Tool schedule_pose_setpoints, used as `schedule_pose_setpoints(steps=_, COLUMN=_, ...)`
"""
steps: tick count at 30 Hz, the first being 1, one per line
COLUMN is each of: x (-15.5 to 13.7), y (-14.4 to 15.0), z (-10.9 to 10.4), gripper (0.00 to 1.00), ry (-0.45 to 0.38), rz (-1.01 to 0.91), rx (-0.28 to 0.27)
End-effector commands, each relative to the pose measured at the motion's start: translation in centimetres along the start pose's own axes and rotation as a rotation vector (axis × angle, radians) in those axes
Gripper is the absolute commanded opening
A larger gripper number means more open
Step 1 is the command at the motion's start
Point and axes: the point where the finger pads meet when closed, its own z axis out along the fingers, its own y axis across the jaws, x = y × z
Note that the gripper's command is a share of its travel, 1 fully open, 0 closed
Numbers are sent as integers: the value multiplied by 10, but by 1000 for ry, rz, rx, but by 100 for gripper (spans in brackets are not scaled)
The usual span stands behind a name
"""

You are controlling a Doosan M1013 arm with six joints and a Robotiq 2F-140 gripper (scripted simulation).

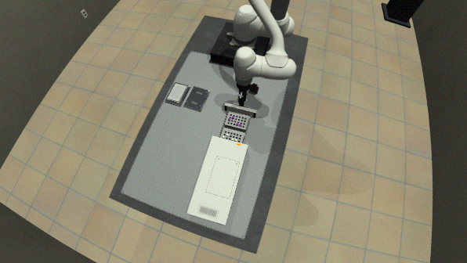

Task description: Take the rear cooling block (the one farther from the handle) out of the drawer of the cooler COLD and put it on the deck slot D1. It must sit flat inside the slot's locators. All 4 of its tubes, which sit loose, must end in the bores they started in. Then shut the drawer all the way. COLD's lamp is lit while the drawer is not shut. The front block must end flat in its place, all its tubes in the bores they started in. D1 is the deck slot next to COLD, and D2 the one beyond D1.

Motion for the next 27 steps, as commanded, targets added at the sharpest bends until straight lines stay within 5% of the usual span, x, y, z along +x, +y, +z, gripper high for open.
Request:
schedule_pose_setpoints(steps=1, x=0, y=-3, z=-1, gripper=34, ry=1, rz=0, rx=-1)
schedule_pose_setpoints(steps=27, x=0, y=-25, z=0, gripper=34, ry=0, rz=0, rx=-1)
